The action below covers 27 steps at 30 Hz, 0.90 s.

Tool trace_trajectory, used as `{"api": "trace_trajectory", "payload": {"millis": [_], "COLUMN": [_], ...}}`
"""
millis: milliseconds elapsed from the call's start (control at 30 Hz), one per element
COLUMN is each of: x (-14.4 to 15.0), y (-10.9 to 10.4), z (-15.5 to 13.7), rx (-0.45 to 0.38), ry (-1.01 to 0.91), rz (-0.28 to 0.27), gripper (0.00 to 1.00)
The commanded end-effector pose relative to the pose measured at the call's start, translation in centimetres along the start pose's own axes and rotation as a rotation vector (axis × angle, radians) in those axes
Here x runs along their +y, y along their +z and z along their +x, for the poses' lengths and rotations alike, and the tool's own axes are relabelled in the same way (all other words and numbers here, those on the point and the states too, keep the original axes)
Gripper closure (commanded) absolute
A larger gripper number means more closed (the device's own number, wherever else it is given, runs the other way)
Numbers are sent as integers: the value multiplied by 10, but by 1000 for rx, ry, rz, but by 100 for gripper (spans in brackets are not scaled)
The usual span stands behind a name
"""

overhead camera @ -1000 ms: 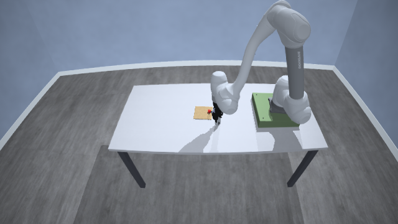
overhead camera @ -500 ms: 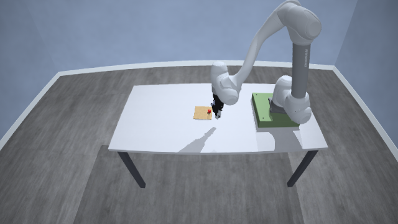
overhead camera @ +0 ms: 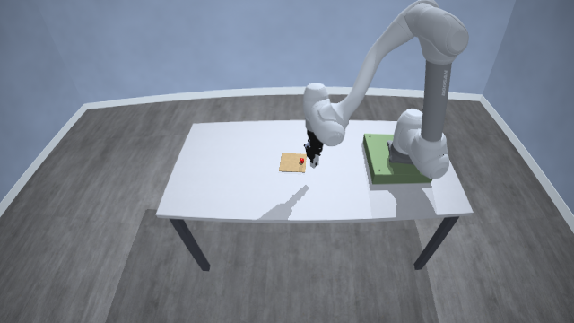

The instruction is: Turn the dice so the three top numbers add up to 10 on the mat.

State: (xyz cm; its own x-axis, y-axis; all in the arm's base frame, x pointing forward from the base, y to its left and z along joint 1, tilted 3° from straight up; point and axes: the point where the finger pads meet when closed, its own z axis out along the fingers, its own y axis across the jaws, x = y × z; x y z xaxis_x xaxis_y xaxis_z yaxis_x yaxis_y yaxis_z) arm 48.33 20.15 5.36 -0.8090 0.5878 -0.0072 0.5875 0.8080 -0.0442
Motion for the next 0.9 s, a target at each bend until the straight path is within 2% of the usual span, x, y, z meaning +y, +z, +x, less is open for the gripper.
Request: {"api": "trace_trajectory", "payload": {"millis": [0,67,133,233,400,600,700,767,867], "x": [0,1,1,2,1,-5,-5,-10,-12], "y": [0,-1,-1,-3,-3,-4,-4,-4,-4], "z": [-5,-21,-21,-55,-80,-125,-128,-151,-163], "rx": [0,0,0,0,0,0,0,0,0], "ry": [-26,-103,-103,-267,-386,-595,-610,-714,-772], "rz": [0,0,0,0,0,0,0,0,0], "gripper": [91,91,91,91,91,91,91,91,91]}}
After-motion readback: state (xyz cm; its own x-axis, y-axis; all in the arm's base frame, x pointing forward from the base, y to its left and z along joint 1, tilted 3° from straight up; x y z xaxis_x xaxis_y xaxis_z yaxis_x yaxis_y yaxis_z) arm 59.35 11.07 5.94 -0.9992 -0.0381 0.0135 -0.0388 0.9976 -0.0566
